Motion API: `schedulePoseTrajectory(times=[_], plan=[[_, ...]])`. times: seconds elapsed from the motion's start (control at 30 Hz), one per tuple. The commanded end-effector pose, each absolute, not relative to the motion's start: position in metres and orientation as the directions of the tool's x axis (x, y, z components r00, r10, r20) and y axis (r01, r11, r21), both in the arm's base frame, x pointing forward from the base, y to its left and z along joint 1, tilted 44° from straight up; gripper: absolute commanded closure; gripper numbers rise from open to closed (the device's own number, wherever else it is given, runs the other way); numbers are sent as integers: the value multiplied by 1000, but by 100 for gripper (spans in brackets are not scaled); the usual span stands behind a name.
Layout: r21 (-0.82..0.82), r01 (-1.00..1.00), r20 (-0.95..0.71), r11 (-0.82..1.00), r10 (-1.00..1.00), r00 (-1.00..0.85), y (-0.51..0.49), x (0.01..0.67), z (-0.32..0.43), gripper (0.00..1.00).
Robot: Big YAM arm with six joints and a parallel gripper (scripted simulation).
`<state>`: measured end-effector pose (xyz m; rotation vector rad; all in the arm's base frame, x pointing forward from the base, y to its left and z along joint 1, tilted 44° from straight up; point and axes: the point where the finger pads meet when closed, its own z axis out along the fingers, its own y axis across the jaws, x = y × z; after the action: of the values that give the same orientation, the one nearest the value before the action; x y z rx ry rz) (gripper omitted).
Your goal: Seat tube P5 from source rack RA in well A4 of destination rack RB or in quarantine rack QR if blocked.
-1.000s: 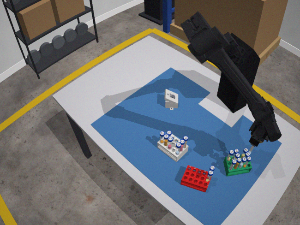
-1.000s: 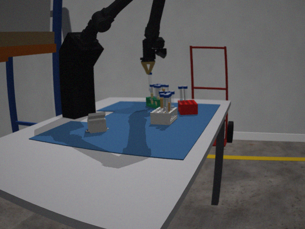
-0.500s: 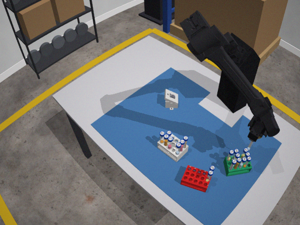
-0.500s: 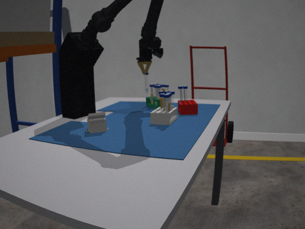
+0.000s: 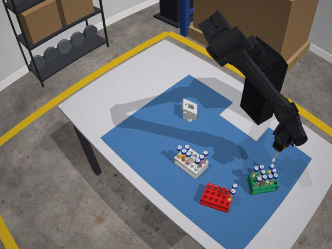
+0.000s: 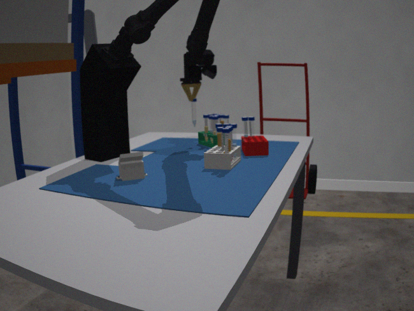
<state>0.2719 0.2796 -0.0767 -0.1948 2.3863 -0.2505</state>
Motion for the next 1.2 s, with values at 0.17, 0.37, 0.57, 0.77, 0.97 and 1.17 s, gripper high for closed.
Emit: schedulePoseTrajectory(times=[0.17, 0.37, 0.57, 0.77, 0.97, 1.17], plan=[[-215, -65, -664, 974, -194, -722, 272, 289, -55, 100], [-220, -65, -661, 973, -198, -723, 262, 300, -42, 100], [-228, -70, -656, 971, -207, -726, 256, 307, -33, 100], [-225, -66, -659, 972, -202, -725, 247, 321, -20, 100], [-224, -65, -660, 972, -201, -723, 239, 334, -5, 100], [-220, -64, -665, 973, -198, -720, 236, 344, 6, 100]])
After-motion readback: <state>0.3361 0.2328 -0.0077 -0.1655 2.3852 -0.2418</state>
